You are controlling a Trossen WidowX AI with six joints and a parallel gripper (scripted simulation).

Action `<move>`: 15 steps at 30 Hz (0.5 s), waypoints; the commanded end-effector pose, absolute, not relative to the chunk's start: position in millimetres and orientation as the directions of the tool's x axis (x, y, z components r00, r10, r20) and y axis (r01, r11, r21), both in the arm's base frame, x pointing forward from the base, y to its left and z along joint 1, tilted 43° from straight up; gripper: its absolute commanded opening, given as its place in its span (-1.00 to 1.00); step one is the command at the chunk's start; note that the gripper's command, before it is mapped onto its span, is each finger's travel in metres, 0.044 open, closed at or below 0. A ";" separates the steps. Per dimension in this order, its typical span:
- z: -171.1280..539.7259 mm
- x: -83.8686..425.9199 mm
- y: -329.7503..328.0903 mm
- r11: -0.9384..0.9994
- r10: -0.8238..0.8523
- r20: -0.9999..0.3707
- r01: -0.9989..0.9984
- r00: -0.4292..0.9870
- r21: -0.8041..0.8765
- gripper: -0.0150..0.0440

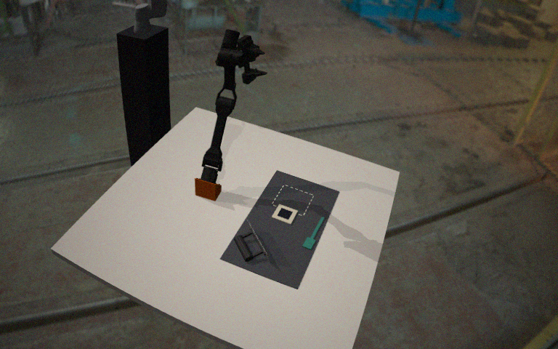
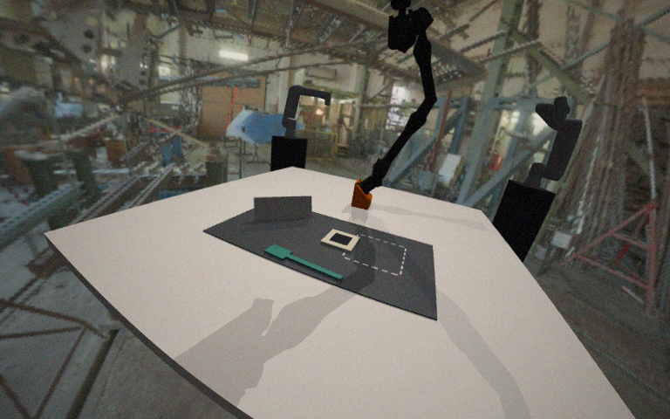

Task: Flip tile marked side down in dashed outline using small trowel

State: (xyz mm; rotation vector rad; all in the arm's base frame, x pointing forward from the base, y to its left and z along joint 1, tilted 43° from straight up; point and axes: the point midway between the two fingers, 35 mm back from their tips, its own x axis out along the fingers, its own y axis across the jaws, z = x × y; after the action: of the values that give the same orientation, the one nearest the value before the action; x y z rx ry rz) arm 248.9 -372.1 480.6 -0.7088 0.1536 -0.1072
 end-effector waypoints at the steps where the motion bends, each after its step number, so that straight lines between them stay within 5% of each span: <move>1: 479.9 249.0 -372.5 0.755 -0.151 -0.105 0.046 0.983 -0.654 0.78; 11: 432.9 259.8 -392.7 0.829 -0.180 -0.184 0.049 0.966 -0.557 -0.11; 15: 396.9 273.2 -401.9 0.893 -0.166 -0.244 0.041 0.955 -0.448 -0.15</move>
State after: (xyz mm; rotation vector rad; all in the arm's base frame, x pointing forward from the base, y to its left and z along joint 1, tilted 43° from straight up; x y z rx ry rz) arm 264.0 -396.2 422.3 -0.5388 0.2496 -0.1214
